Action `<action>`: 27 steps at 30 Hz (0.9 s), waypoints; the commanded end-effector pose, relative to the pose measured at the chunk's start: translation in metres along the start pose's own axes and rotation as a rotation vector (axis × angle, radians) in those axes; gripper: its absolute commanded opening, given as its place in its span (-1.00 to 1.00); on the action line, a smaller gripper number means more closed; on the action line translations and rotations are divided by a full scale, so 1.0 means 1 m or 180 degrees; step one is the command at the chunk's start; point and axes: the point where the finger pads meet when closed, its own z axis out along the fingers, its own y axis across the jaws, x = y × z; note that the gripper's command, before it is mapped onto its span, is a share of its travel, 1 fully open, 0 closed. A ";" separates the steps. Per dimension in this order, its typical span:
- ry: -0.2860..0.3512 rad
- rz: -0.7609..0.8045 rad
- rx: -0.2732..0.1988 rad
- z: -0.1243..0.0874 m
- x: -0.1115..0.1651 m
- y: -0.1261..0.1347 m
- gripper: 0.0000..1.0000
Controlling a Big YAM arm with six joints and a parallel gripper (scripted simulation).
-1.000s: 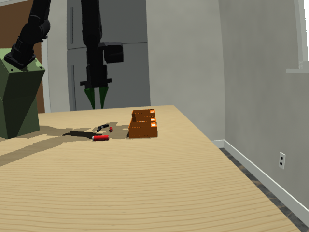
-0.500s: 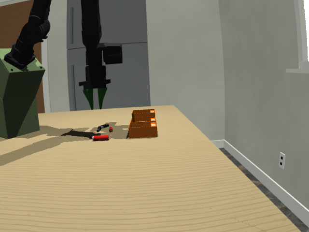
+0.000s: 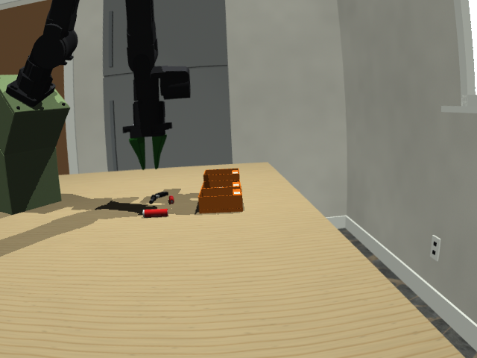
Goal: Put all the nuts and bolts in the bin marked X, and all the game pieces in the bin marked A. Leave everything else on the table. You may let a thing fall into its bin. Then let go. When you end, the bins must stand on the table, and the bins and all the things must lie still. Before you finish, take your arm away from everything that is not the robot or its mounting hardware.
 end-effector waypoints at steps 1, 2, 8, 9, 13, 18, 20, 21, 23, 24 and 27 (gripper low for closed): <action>-0.0016 0.0006 0.0031 -0.001 -0.001 -0.004 -0.42; -0.0016 0.0006 0.0031 -0.001 -0.001 -0.004 -0.42; -0.0001 0.0005 0.0022 0.019 0.002 -0.004 -0.42; -0.0001 0.0005 0.0021 0.023 0.002 -0.004 -0.42; -0.0001 0.0004 0.0019 0.039 0.003 -0.003 -0.42; 0.0000 0.0003 0.0017 0.059 0.003 -0.005 -0.42; 0.0000 0.0003 0.0017 0.059 0.003 -0.005 -0.42; 0.0000 0.0002 0.0017 0.063 0.003 -0.005 -0.42; 0.0003 0.0025 0.0075 0.061 0.005 -0.013 -0.42; 0.0005 0.0040 0.0113 0.058 0.006 -0.019 -0.42; 0.0002 0.0002 0.0016 0.069 0.003 -0.007 -0.42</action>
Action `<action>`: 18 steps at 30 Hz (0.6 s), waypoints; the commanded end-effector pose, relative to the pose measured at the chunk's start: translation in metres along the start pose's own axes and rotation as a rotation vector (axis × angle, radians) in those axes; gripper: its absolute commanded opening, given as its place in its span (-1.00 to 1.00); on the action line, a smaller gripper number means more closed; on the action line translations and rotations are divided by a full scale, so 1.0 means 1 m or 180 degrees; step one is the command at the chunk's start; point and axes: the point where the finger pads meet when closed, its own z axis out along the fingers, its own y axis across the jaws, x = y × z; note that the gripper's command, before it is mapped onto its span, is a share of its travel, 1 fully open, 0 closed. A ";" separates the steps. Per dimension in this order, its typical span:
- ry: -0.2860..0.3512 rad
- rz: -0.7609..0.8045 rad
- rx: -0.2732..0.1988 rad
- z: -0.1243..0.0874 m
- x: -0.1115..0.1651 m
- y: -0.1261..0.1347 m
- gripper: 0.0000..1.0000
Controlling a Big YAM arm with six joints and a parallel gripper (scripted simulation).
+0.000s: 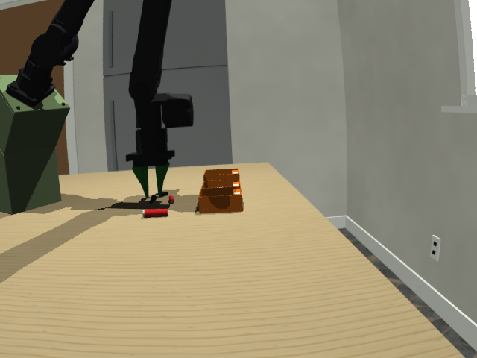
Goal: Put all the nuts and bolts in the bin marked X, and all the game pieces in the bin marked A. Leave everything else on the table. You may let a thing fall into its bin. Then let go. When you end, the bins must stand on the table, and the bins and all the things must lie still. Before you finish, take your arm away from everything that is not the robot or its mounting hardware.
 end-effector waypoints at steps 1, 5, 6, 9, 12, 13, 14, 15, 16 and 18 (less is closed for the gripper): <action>0.0007 -0.0002 0.0024 0.007 0.003 -0.004 -0.42; 0.0007 -0.0002 0.0023 0.012 0.003 -0.002 -0.42; 0.0006 -0.0002 0.0023 0.014 0.003 -0.001 -0.42; 0.0011 0.0023 0.0090 0.010 0.005 -0.009 -0.42; 0.0000 0.0030 0.0098 0.007 0.003 -0.012 -0.42; -0.0001 0.0029 0.0095 0.007 0.003 -0.011 -0.42; -0.0002 0.0028 0.0095 0.007 0.003 -0.011 -0.42; -0.0004 0.0022 0.0079 0.008 0.002 -0.009 -0.42; -0.0006 0.0017 0.0069 0.009 0.001 -0.008 -0.42; -0.0009 0.0017 0.0072 0.010 -0.001 -0.007 -0.42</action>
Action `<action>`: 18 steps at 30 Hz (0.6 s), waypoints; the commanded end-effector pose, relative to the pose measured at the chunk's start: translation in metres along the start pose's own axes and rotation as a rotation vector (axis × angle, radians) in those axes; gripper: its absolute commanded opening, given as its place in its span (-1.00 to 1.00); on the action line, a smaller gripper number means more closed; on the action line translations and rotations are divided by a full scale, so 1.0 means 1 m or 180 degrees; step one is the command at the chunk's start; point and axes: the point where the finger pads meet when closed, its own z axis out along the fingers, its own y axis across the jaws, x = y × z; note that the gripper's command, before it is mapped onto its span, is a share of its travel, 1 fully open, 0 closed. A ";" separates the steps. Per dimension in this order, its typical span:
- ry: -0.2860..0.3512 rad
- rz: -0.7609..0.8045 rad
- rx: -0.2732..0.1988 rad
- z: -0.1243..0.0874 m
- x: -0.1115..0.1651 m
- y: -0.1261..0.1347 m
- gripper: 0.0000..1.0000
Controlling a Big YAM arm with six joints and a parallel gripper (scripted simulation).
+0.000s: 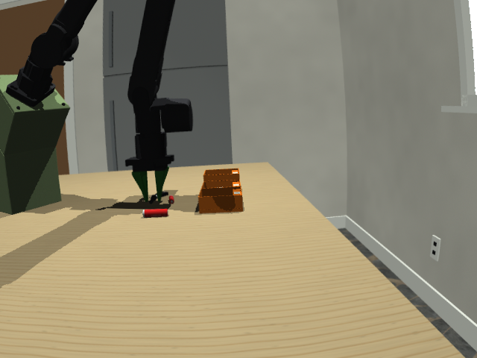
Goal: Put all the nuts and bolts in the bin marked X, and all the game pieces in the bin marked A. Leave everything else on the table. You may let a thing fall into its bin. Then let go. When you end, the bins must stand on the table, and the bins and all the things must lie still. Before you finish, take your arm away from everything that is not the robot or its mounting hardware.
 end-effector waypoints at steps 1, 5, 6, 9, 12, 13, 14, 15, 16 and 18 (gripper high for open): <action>-0.0015 0.0024 0.0073 -0.001 -0.001 -0.009 -1.00; -0.0015 0.0019 0.0064 0.000 -0.001 -0.008 -1.00; -0.0015 0.0019 0.0063 0.000 -0.002 -0.007 -1.00; -0.0015 0.0019 0.0063 0.000 -0.002 -0.007 -1.00; -0.0015 -0.0003 0.0016 -0.002 -0.001 0.000 -1.00; -0.0015 -0.0003 0.0016 -0.002 -0.001 0.000 -1.00; -0.0015 -0.0003 0.0016 -0.002 -0.001 0.000 -1.00; -0.0015 -0.0003 0.0016 -0.002 -0.001 0.000 -1.00; -0.0015 -0.0003 0.0016 -0.002 -0.001 0.000 -1.00; -0.0015 -0.0003 0.0016 -0.002 -0.001 0.000 -1.00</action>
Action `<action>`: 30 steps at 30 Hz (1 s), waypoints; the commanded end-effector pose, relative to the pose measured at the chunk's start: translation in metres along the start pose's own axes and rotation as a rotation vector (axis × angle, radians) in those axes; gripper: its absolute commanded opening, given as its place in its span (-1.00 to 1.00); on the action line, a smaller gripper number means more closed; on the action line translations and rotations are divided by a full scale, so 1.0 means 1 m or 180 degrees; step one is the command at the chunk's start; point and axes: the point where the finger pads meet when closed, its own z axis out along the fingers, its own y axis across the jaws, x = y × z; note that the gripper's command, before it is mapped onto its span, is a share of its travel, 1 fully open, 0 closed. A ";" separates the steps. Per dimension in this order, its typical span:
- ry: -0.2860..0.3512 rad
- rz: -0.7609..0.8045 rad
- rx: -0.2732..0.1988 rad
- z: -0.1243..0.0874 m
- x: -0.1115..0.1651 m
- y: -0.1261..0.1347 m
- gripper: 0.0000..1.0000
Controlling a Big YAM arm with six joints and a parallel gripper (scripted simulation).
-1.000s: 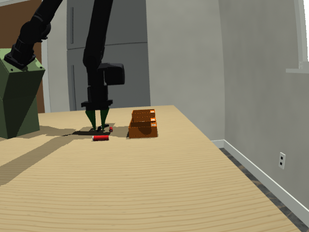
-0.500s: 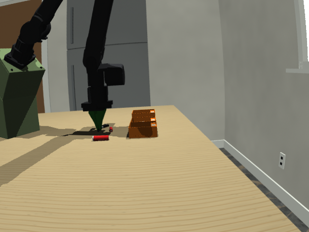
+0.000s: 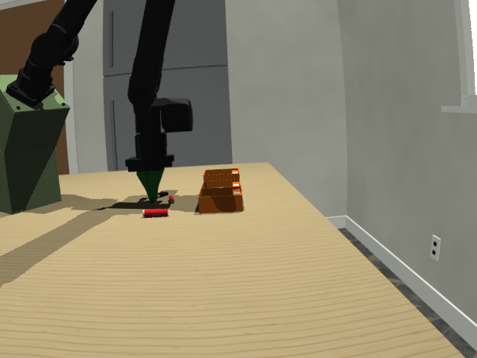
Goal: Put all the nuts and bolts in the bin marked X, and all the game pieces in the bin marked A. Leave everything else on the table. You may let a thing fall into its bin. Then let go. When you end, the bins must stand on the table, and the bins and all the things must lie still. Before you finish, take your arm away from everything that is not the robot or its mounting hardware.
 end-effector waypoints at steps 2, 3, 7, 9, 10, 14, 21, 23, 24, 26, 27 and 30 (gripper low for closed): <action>-0.0015 -0.0005 0.0013 -0.002 -0.001 0.001 -1.00; -0.0015 -0.0005 0.0013 -0.002 -0.001 0.001 -1.00; -0.0015 -0.0005 0.0013 -0.002 -0.001 0.001 -1.00; -0.0015 -0.0005 0.0013 -0.002 -0.001 0.001 -1.00; -0.0015 -0.0005 0.0012 -0.002 -0.001 0.001 -1.00; -0.0015 -0.0005 0.0012 -0.001 -0.002 0.001 -1.00; -0.0029 -0.0008 0.0015 -0.029 -0.004 0.003 -1.00; -0.0029 -0.0006 0.0018 -0.036 -0.004 0.002 -1.00; -0.0029 -0.0006 0.0018 -0.036 -0.004 0.002 -1.00; -0.0029 -0.0006 0.0020 -0.039 -0.004 0.002 -1.00; -0.0029 -0.0005 0.0022 -0.042 -0.004 0.002 -1.00; -0.0029 -0.0002 0.0028 -0.052 -0.004 0.001 -1.00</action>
